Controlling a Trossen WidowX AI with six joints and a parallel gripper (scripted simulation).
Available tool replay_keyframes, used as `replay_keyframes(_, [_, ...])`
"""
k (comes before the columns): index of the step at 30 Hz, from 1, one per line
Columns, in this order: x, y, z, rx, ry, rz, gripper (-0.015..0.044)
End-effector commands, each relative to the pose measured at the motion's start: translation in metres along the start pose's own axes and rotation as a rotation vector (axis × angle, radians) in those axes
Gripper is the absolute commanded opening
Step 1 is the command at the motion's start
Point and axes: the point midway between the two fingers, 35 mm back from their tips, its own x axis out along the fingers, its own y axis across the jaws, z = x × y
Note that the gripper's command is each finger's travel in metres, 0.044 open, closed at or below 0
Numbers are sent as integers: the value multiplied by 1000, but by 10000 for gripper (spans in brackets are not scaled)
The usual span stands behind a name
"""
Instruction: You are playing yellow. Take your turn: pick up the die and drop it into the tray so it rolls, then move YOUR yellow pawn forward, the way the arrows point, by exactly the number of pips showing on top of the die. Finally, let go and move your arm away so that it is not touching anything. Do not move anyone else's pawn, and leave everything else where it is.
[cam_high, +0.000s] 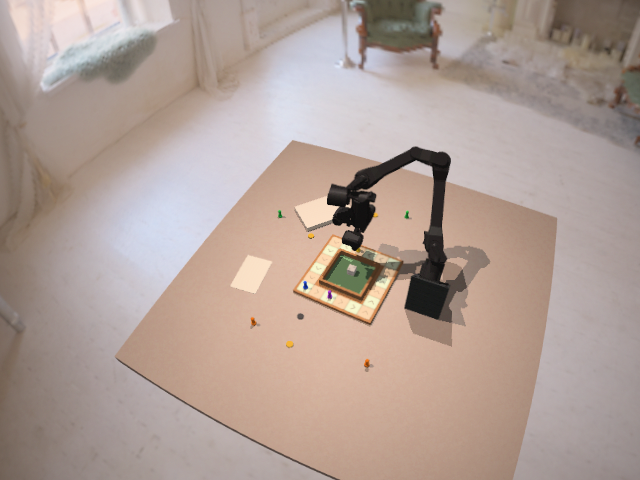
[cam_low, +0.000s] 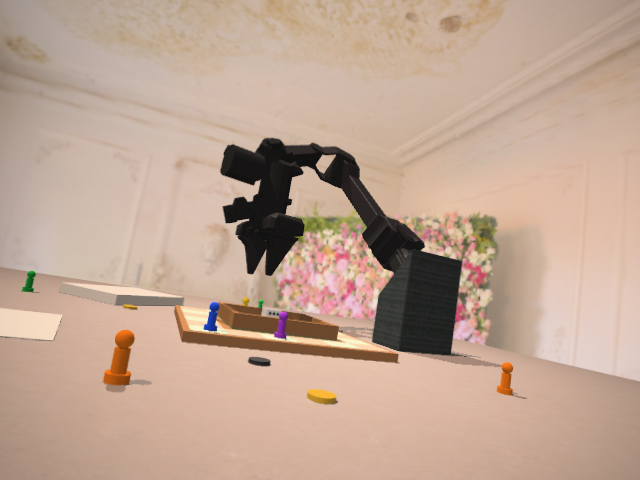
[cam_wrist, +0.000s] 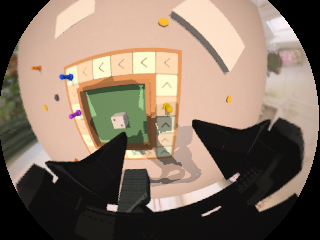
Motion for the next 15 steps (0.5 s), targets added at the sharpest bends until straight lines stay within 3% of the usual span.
replay_keyframes(1, [-25,44,-24,5,-2,29,440])
replay_keyframes(10, [-61,99,-102,79,16,-27,440])
replay_keyframes(14, [-61,99,-104,81,16,-29,440])
replay_keyframes(15, [-56,93,-84,54,7,0,440])
